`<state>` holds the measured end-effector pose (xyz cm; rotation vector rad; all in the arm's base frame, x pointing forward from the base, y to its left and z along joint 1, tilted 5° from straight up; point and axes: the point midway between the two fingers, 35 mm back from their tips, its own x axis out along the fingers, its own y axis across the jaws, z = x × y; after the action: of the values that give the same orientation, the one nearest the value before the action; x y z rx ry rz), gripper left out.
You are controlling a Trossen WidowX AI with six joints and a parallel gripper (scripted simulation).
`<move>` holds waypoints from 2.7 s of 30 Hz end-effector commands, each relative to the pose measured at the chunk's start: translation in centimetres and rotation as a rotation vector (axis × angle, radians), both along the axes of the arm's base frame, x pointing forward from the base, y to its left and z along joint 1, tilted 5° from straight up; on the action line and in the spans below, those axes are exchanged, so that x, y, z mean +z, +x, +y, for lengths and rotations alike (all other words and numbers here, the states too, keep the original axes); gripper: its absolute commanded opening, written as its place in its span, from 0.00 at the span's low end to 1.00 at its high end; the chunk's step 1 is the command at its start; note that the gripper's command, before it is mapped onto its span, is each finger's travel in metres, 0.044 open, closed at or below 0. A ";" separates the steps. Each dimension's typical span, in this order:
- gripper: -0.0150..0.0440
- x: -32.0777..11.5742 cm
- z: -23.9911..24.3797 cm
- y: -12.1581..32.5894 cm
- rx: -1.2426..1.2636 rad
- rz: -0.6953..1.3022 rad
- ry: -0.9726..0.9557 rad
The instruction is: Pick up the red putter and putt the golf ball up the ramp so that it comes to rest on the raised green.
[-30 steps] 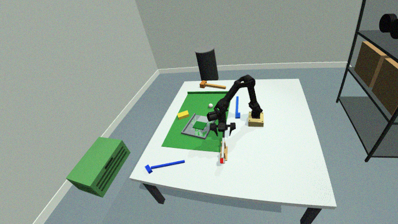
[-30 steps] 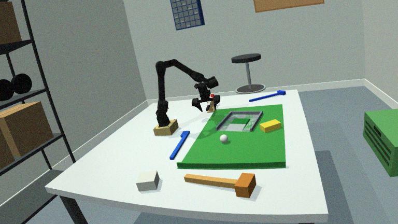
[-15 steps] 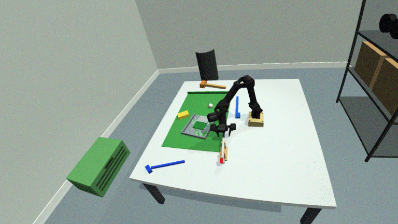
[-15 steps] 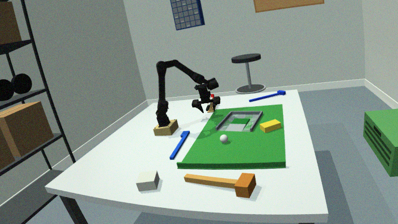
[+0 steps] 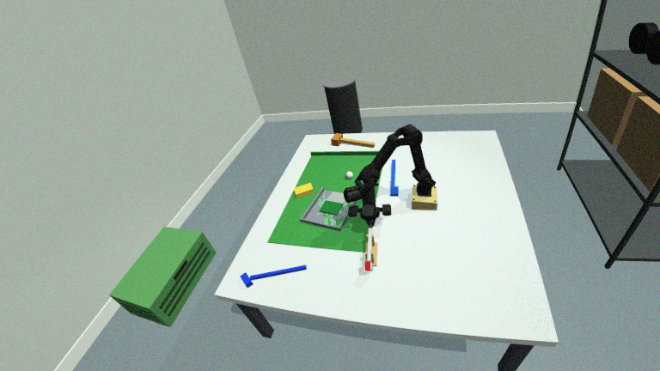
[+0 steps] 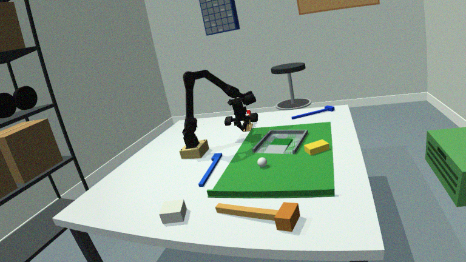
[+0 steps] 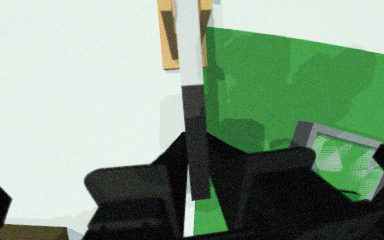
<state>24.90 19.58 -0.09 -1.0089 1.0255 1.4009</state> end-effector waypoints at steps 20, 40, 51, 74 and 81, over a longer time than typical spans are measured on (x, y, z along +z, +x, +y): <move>0.25 9.9 -0.1 0.7 0.000 0.000 0.000; 0.25 9.6 -6.1 3.2 -0.282 0.020 -0.049; 0.25 9.9 -12.6 4.5 -0.572 0.044 -0.104; 0.25 10.7 -25.6 2.6 -1.153 0.110 -0.204; 0.25 11.0 -29.2 0.9 -1.341 0.138 -0.237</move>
<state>26.81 -7.61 10.34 -0.2504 1.5335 0.3319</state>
